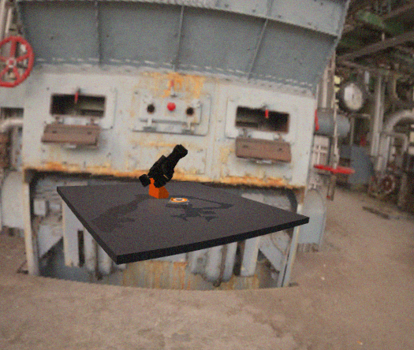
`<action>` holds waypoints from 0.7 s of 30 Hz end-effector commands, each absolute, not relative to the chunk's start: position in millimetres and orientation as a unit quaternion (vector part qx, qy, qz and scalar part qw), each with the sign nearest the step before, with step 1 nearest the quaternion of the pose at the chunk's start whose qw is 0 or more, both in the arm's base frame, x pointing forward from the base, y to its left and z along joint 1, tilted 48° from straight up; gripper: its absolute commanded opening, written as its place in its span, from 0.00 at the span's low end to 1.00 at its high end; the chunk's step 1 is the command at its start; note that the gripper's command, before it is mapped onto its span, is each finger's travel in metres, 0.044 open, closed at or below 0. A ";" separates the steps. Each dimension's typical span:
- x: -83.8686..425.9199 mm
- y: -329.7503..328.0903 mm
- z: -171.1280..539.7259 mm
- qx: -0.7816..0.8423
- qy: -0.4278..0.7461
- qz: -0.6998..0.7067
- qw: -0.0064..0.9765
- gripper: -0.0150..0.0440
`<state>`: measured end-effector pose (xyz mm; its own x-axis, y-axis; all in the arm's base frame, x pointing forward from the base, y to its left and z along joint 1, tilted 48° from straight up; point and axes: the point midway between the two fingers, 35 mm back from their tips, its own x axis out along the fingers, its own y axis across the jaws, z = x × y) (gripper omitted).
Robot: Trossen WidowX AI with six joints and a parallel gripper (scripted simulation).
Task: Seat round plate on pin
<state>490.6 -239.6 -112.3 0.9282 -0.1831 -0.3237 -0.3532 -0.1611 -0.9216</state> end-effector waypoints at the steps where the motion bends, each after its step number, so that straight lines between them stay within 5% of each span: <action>1: 490.3 -238.6 -113.2 -0.754 0.179 0.073 0.628 0.89; 8: 454.5 -190.0 -135.6 -0.519 0.288 0.229 0.771 0.58; 15: 404.2 -143.1 -128.8 -0.306 0.392 0.307 0.812 0.26; 21: 373.3 -117.2 -116.1 -0.189 0.449 0.331 0.808 0.25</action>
